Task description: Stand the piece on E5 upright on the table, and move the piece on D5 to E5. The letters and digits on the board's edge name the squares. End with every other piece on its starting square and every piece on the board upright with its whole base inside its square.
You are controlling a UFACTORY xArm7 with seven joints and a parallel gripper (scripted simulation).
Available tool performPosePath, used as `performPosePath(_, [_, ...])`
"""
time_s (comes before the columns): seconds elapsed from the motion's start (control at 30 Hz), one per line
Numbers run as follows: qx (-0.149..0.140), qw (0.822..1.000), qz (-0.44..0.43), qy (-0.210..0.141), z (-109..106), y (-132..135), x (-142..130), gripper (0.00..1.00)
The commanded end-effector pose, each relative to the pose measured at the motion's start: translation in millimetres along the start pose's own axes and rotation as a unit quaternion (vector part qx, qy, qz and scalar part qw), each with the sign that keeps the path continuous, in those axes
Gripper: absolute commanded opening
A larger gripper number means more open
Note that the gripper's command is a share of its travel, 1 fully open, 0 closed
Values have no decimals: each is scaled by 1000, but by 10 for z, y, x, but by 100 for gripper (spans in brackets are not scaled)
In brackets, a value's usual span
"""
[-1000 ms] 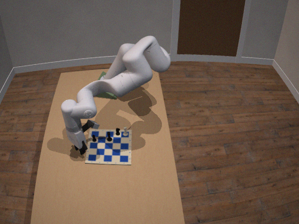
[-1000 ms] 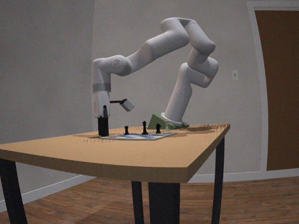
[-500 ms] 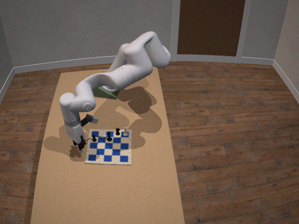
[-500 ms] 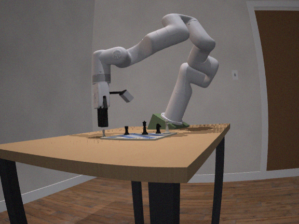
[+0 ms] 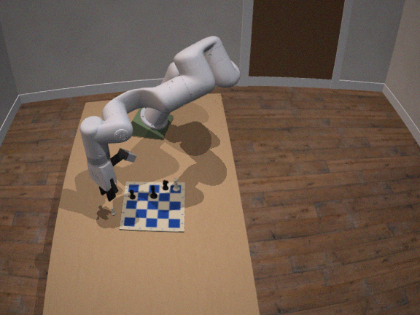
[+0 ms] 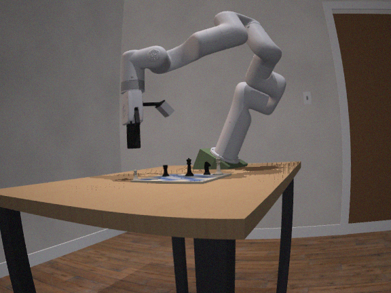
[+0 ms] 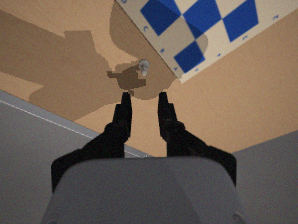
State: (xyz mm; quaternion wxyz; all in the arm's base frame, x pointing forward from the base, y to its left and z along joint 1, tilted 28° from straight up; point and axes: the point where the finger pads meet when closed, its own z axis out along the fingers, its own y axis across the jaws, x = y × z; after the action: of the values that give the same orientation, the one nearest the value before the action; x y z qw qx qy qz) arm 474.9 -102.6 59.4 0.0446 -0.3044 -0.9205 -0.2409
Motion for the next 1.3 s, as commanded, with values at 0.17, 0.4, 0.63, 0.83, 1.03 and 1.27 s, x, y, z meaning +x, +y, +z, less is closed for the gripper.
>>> performPosePath(0.17, [0,1000,0,-2,-42,-1,-10,100])
performPosePath(0.4, [0,1000,0,-2,-42,-1,-10,100])
performPosePath(0.63, [0,1000,0,-2,-42,-1,-10,100])
performPosePath(0.83, [0,1000,20,-2,-41,-1,8,100])
performPosePath(1.03, [2,997,79,-2,-39,-3,64,100])
performPosePath(1.27, [6,966,258,-3,-35,-7,260,100])
